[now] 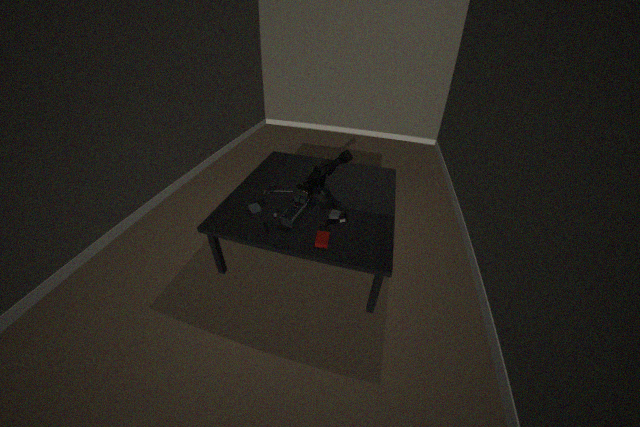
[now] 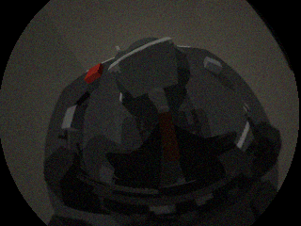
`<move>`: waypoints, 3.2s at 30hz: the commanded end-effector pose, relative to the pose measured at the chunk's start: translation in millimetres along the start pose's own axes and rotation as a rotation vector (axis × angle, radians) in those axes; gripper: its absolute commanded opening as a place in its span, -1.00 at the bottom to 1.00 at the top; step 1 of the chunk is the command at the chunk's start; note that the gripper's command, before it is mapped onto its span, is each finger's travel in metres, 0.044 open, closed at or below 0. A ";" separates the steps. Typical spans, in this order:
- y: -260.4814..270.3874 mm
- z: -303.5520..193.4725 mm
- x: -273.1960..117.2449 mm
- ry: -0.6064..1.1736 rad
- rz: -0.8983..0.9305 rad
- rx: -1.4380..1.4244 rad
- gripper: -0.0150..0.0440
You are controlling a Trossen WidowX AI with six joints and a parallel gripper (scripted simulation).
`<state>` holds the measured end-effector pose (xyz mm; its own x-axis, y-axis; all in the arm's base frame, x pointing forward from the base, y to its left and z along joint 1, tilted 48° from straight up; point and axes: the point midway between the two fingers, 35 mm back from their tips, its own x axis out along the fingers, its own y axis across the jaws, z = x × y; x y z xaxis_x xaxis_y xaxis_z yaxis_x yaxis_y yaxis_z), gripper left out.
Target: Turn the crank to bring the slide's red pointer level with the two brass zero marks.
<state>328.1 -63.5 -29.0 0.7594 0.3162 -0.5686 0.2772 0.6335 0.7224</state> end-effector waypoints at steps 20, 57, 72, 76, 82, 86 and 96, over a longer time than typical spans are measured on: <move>17.3 -1.3 0.5 0.010 0.021 -0.014 -0.49; 39.2 16.6 -18.8 0.010 0.021 -0.014 -0.49; 36.1 29.1 -31.2 0.010 0.020 -0.015 -0.49; 33.9 31.8 -33.9 0.010 0.020 -0.015 -0.49; 29.8 35.6 -37.4 0.010 0.020 -0.016 -0.49; 26.7 37.6 -39.3 0.010 0.019 -0.016 -0.49; 19.6 40.3 -41.9 0.010 0.019 -0.016 -0.49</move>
<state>328.1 -84.2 25.7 0.7523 0.3515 -0.5572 0.2402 0.6412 0.7288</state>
